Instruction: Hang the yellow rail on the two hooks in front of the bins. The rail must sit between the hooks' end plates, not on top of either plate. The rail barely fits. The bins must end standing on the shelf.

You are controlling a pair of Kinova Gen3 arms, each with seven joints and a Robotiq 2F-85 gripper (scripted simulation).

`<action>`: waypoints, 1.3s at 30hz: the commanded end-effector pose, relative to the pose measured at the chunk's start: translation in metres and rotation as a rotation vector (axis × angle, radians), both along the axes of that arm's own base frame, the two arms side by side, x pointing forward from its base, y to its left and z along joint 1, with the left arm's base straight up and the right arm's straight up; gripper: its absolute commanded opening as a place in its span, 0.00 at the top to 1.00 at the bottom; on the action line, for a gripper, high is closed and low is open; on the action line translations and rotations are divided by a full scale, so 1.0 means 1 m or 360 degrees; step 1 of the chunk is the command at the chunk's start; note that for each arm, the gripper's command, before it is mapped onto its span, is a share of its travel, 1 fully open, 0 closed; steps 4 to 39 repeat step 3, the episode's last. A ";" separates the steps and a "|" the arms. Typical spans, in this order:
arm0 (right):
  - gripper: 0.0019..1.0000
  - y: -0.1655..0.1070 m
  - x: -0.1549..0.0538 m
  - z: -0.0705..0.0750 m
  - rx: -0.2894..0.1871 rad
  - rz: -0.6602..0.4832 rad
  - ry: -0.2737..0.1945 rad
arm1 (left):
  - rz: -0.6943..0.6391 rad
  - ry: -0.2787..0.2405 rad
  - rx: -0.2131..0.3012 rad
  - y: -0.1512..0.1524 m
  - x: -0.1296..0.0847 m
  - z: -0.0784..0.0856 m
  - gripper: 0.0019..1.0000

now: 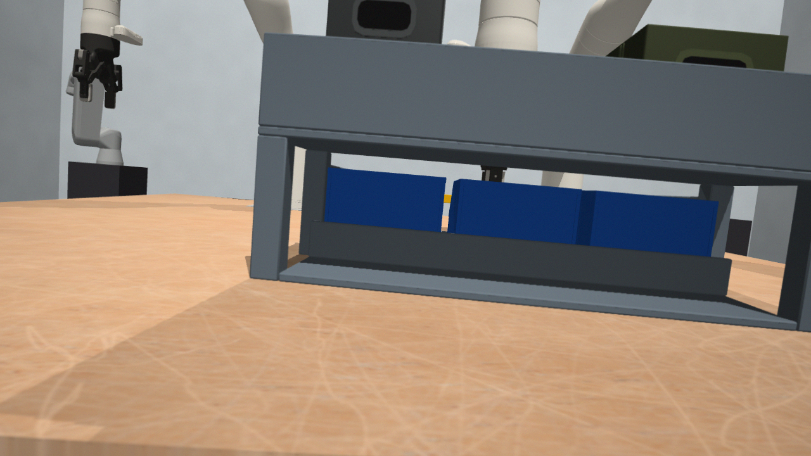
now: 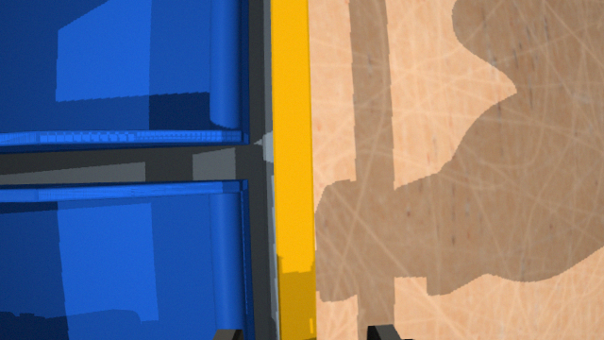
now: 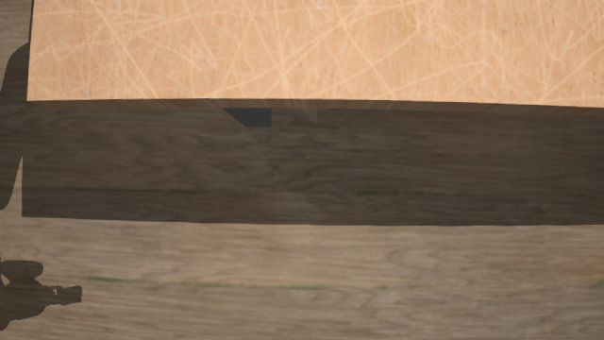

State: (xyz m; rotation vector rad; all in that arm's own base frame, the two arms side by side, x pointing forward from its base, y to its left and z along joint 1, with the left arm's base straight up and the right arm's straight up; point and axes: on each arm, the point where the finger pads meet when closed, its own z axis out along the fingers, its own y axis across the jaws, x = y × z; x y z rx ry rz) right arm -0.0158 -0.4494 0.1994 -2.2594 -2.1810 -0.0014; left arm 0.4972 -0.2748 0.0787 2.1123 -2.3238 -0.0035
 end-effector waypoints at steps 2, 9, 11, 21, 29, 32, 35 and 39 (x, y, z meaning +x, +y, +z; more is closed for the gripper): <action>0.00 0.000 0.000 0.001 -0.0003 0.0000 0.0000 | 0.0000 -0.0003 -0.0001 0.000 0.000 0.001 0.57; 0.00 0.000 0.000 0.001 -0.0003 0.0000 0.0000 | 0.0000 -0.0003 -0.0001 0.000 0.000 0.001 0.57; 0.00 0.000 0.000 0.001 -0.0003 0.0000 0.0000 | 0.0000 -0.0003 -0.0001 0.000 0.000 0.001 0.57; 0.00 0.000 0.000 0.001 -0.0003 0.0000 0.0000 | 0.0000 -0.0003 -0.0001 0.000 0.000 0.001 0.57; 0.00 0.000 0.000 0.001 -0.0003 0.0000 0.0000 | 0.0000 -0.0003 -0.0001 0.000 0.000 0.001 0.57; 0.00 0.000 0.000 0.001 -0.0003 0.0000 0.0000 | 0.0000 -0.0003 -0.0001 0.000 0.000 0.001 0.57; 0.00 0.000 0.000 0.001 -0.0003 0.0000 0.0000 | 0.0000 -0.0003 -0.0001 0.000 0.000 0.001 0.57; 0.00 0.000 0.000 0.001 -0.0003 0.0000 0.0000 | 0.0000 -0.0003 -0.0001 0.000 0.000 0.001 0.57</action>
